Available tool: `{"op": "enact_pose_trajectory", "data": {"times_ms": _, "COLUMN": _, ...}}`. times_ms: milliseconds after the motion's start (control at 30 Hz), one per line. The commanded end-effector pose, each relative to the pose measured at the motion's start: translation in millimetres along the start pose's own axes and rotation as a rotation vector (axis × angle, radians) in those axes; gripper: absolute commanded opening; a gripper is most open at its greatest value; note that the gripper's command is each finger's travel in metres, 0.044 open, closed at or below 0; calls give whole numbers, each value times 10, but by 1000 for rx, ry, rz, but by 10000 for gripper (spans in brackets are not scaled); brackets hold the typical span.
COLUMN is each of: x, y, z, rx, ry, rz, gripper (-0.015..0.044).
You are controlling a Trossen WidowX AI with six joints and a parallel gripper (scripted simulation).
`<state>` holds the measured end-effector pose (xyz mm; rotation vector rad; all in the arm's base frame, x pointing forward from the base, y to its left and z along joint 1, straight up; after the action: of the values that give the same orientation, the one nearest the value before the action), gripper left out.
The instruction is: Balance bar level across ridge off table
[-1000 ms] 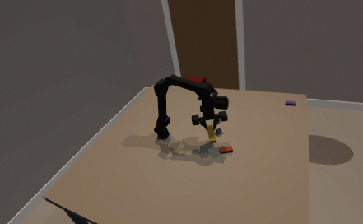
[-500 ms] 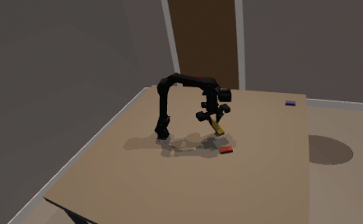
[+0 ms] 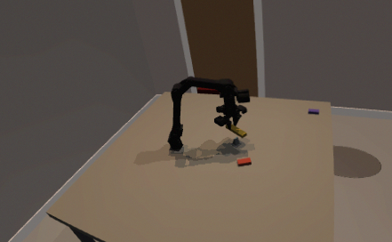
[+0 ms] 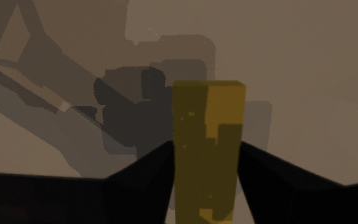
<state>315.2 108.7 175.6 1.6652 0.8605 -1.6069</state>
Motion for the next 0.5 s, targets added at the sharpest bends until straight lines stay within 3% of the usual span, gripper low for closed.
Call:
{"op": "enact_pose_trajectory", "data": {"times_ms": 0, "x": 8, "y": -76, "z": -27, "rx": -54, "ry": -2, "rz": 2, "gripper": 0}}
{"op": "enact_pose_trajectory", "data": {"times_ms": 467, "x": 204, "y": -86, "z": -30, "rx": -57, "ry": -2, "rz": 1, "gripper": 0}}
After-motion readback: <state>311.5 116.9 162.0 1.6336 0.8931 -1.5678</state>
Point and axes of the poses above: the point midway between the two fingers, 35 mm back from their tips, its own x axis out along the fingers, its own z axis across the jaws, y = z × x, the point moved 3 cm from there along -x, back along the fingers, and after that the axes turned 3 degrees about x, right-handed, at the moved point
